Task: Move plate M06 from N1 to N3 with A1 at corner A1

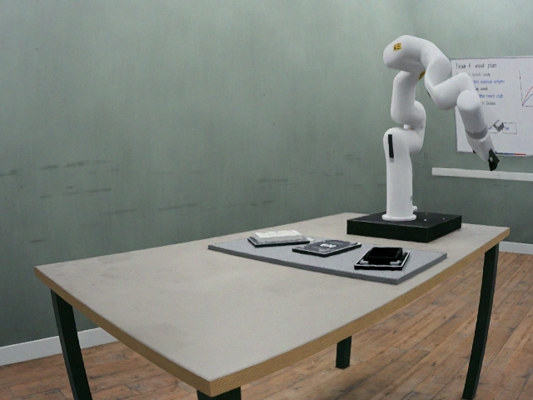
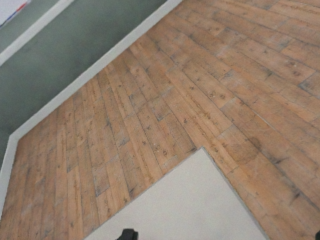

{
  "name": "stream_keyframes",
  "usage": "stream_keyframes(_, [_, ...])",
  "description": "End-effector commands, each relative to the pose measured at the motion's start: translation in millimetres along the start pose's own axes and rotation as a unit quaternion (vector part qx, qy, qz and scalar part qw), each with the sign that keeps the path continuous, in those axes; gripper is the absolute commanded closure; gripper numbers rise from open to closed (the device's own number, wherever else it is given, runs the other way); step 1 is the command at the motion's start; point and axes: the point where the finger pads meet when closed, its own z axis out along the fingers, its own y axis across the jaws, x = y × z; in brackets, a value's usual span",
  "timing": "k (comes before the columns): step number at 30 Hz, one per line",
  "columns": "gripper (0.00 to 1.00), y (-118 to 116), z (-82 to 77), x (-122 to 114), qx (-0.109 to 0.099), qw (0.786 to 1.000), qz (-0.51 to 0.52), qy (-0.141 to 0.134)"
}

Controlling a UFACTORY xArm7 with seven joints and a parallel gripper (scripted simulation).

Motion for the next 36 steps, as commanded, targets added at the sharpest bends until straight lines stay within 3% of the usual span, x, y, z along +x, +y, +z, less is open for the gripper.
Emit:
stream_keyframes(1, [0.0,0,-1.1,1,-0.001,1.0,-0.001,0.0])
stream_keyframes(17, [0.0,0,-1.1,1,-0.001,1.0,-0.001,0.0])
stream_keyframes(25, [0.0,15,-15.1,-29,-0.039,0.994,0.097,-0.021])
stream_keyframes(28, [0.0,18,-17.6,-35,-0.042,0.993,0.104,-0.022])
stream_keyframes(36, [0.0,29,-29.2,-61,-0.075,0.979,0.185,-0.036])
